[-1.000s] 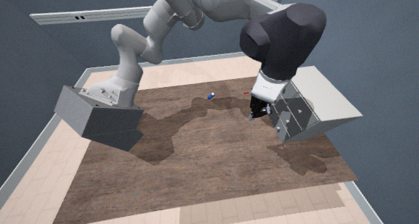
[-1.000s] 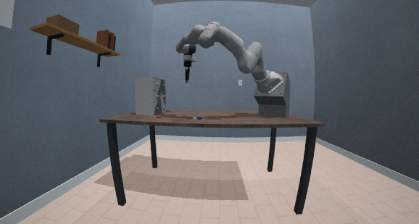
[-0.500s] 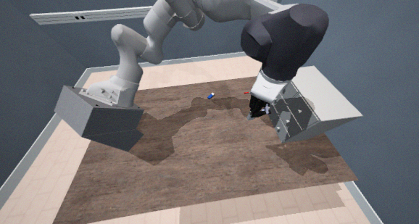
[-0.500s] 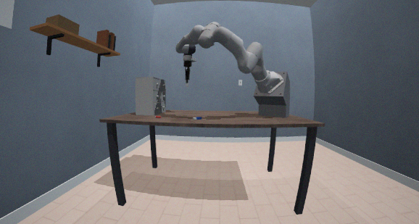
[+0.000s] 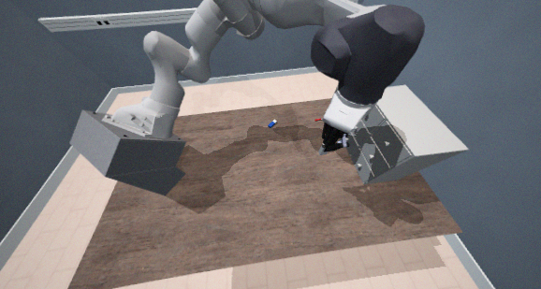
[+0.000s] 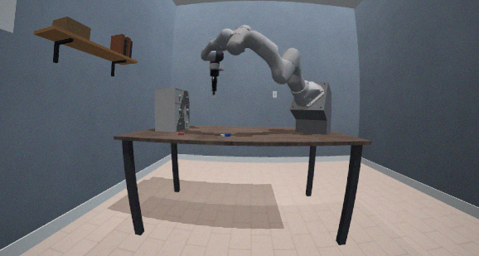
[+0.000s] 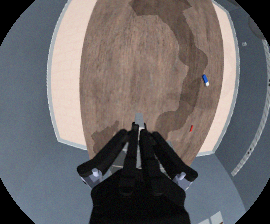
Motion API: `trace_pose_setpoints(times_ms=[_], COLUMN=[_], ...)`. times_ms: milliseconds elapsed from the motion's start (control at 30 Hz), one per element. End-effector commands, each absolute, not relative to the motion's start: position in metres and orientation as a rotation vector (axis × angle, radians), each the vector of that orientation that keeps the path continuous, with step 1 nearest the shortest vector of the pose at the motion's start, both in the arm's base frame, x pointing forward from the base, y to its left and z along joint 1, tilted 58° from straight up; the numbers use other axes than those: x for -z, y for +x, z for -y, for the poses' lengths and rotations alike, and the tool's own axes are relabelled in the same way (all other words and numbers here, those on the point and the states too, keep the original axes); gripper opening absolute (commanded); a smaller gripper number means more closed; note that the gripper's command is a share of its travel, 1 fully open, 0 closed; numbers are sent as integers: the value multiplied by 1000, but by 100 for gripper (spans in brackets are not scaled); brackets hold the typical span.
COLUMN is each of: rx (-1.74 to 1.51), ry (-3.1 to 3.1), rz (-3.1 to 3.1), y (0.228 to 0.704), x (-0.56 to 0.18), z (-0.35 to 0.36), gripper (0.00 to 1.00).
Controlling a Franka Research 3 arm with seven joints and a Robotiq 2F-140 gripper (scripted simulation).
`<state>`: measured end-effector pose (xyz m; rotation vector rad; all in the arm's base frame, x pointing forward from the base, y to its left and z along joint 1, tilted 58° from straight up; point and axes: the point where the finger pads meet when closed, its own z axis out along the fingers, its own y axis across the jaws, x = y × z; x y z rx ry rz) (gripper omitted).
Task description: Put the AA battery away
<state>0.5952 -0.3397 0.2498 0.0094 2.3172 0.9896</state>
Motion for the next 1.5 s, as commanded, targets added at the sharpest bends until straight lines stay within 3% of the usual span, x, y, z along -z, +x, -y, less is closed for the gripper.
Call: trace_pose_setpoints(times_ms=[0, 233, 267, 1467], rx=[-994, -994, -990, -990], ry=[13, 13, 11, 11], rz=[-2321, -2321, -2318, -2318], y=[595, 595, 595, 595], x=[-249, -249, -250, -250], z=[340, 340, 340, 340], gripper=[10, 10, 100, 100])
